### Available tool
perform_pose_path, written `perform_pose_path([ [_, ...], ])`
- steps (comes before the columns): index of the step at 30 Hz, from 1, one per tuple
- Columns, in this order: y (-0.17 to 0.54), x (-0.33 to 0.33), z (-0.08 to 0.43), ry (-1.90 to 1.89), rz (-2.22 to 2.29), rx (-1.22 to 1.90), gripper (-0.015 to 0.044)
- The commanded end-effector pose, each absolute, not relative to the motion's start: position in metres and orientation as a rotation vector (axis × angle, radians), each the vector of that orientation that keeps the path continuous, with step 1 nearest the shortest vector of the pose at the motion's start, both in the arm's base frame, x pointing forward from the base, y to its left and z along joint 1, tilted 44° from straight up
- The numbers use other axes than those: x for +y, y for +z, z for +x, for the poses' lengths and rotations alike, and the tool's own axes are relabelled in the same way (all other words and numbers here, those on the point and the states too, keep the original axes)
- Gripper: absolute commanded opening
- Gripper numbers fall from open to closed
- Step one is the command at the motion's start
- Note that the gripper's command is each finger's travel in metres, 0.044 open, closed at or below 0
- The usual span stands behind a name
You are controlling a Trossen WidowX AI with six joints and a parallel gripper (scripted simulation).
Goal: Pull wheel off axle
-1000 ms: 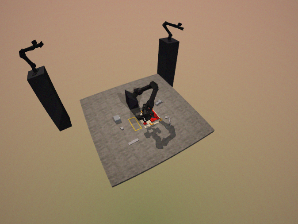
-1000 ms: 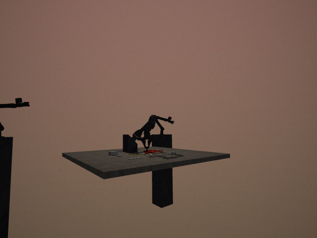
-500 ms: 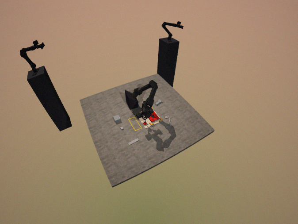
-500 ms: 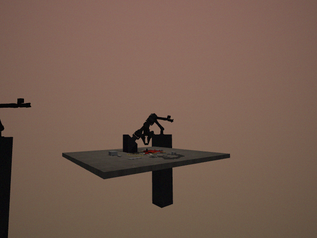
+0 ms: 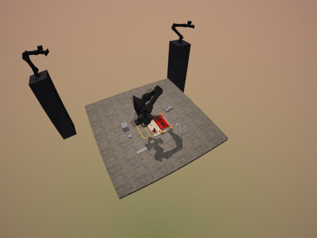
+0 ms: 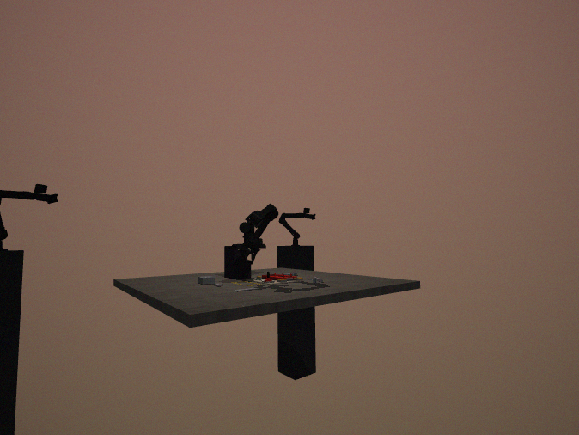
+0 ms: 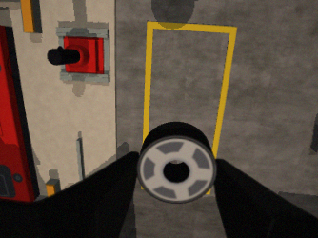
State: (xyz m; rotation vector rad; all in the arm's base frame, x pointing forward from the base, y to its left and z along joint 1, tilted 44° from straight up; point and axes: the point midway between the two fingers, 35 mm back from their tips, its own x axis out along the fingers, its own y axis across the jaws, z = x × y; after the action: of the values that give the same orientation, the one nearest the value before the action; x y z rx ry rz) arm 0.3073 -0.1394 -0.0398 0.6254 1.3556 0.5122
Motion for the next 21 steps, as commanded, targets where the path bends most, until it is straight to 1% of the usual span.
perform_pose_path([
  [1,-0.050,-0.145,0.296,0.521,0.624,1.362,0.0000],
  [13,-0.070,-0.127,0.300,0.522,0.625,1.361,0.0000],
  [21,-0.106,-0.095,0.309,0.522,0.625,1.360,0.0000],
])
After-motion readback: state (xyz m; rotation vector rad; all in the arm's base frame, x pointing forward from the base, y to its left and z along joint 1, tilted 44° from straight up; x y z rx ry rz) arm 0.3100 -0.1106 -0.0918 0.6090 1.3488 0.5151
